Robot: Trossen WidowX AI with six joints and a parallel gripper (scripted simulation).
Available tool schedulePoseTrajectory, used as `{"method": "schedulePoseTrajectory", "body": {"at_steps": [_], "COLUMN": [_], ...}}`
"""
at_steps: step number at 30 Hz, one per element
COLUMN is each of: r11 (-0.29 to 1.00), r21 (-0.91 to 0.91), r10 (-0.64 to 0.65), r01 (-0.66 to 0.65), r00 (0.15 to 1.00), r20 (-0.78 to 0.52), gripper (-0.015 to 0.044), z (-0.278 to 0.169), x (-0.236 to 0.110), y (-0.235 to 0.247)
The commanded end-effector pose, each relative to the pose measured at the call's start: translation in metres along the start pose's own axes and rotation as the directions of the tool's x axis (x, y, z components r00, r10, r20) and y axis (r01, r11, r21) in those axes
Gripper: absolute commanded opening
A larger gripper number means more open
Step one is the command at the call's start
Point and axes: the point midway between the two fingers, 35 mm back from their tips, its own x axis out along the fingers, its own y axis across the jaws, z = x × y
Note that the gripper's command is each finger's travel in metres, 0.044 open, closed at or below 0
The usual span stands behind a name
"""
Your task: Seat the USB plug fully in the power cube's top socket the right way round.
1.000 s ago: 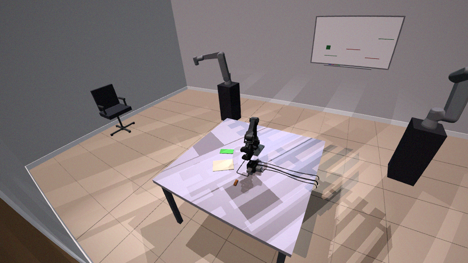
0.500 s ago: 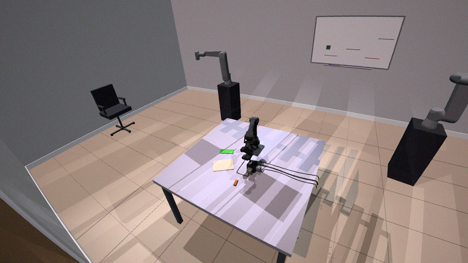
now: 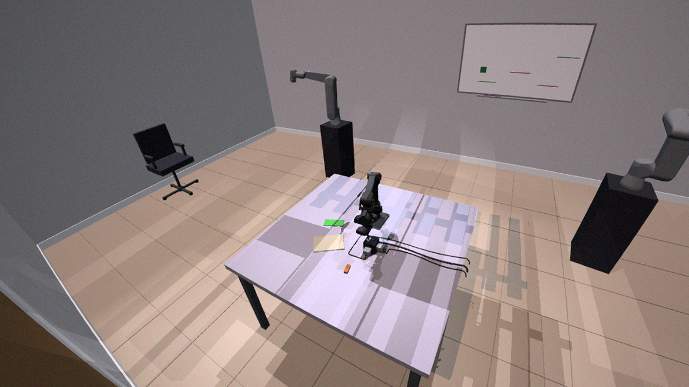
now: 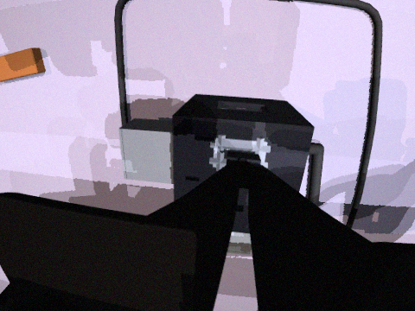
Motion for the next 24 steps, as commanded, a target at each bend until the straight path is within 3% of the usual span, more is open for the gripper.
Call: {"method": "schedulePoseTrajectory", "body": {"at_steps": [1, 24], "r11": [1.0, 1.0], "r21": [0.0, 0.0], "r10": [0.006, 0.006], "r01": [-0.006, -0.006], "r00": [1.0, 1.0], "r20": [-0.001, -0.001], "gripper": [0.0, 0.0], "z": [0.0, 0.0], "x": [-0.005, -0.02], "y": [0.001, 0.001]}}
